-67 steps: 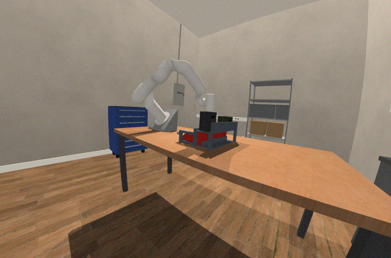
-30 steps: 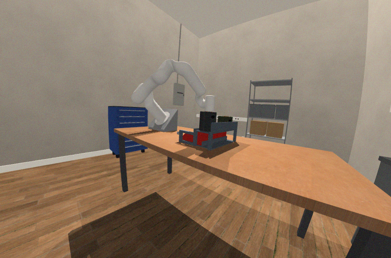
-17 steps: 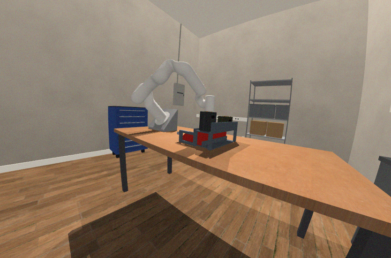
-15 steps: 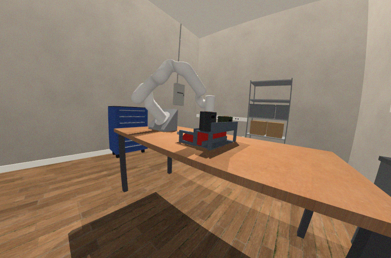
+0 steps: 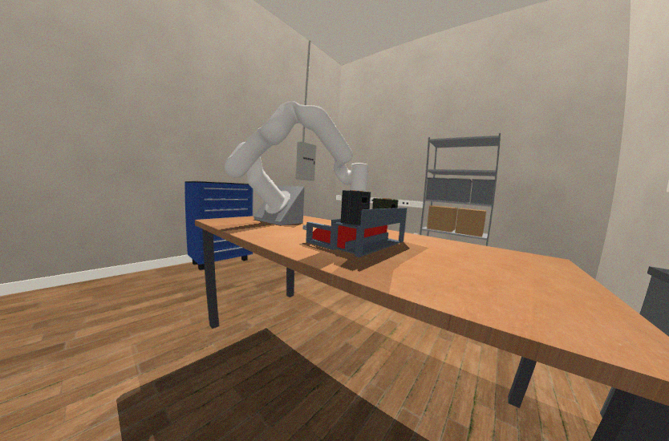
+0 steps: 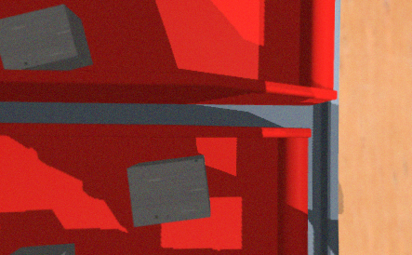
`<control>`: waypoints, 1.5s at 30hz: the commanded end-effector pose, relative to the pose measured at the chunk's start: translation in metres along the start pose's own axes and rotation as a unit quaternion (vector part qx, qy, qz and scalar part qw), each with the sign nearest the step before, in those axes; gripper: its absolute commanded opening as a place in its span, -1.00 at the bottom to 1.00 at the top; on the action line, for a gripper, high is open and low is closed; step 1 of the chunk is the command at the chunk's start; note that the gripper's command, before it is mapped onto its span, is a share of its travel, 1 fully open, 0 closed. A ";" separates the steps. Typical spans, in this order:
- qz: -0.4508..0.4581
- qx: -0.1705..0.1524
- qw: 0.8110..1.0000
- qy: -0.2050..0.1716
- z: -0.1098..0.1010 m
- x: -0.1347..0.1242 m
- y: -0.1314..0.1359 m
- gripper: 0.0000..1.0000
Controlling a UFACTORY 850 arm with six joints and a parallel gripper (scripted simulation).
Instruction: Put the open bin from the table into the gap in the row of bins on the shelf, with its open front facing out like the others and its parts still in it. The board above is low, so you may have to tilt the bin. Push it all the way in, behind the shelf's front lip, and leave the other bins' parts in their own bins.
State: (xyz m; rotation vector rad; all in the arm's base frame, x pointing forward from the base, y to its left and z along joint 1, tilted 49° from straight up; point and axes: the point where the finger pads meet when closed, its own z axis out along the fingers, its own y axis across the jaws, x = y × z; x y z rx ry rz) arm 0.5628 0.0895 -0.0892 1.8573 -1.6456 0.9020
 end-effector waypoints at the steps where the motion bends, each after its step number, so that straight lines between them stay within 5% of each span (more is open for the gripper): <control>1: 0.000 0.001 1.000 0.000 -0.001 0.000 -0.001 1.00; 36: 0.000 0.001 1.000 0.000 -0.001 0.000 -0.001 1.00; 41: 0.000 0.001 1.000 0.000 -0.041 0.000 -0.001 1.00; 45: 0.000 0.001 1.000 0.000 -0.041 0.000 -0.001 1.00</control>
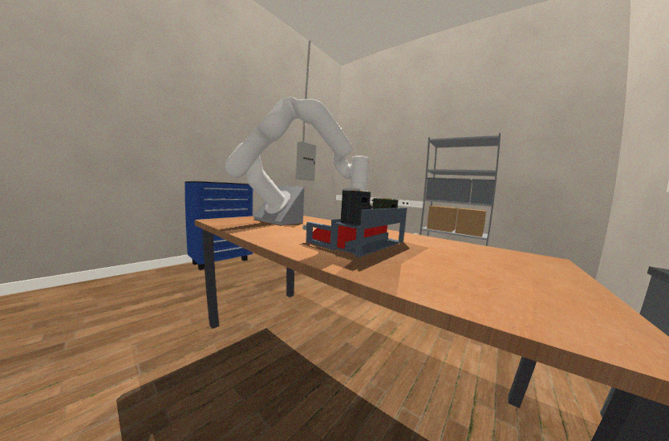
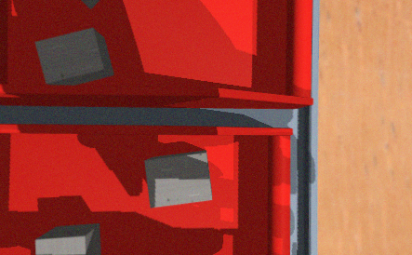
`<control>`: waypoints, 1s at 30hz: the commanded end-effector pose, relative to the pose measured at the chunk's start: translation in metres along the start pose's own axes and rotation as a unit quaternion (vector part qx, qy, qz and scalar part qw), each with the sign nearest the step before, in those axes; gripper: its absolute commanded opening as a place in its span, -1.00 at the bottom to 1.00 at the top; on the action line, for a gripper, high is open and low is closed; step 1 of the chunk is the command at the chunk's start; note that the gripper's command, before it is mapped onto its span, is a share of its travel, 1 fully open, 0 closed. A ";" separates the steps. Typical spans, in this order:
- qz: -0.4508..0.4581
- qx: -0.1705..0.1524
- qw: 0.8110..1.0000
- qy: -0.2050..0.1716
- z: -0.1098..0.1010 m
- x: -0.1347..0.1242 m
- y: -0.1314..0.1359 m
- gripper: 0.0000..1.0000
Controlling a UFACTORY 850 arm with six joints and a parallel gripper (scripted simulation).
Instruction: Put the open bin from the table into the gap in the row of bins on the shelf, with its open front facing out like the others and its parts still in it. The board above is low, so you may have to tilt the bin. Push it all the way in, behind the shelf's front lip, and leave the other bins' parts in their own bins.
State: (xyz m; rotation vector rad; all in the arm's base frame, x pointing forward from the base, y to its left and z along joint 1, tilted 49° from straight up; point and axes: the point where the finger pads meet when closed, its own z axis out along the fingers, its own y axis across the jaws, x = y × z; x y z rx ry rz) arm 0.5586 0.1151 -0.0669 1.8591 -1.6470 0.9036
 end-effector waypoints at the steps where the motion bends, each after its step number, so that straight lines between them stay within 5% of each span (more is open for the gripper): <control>1: 0.000 0.000 1.000 0.000 -0.007 0.000 0.000 1.00; 8: 0.000 0.000 1.000 0.000 -0.007 0.000 0.000 1.00; 13: 0.000 0.000 1.000 0.000 -0.061 0.000 0.000 1.00; 30: 0.000 0.000 1.000 0.000 -0.061 0.000 0.000 1.00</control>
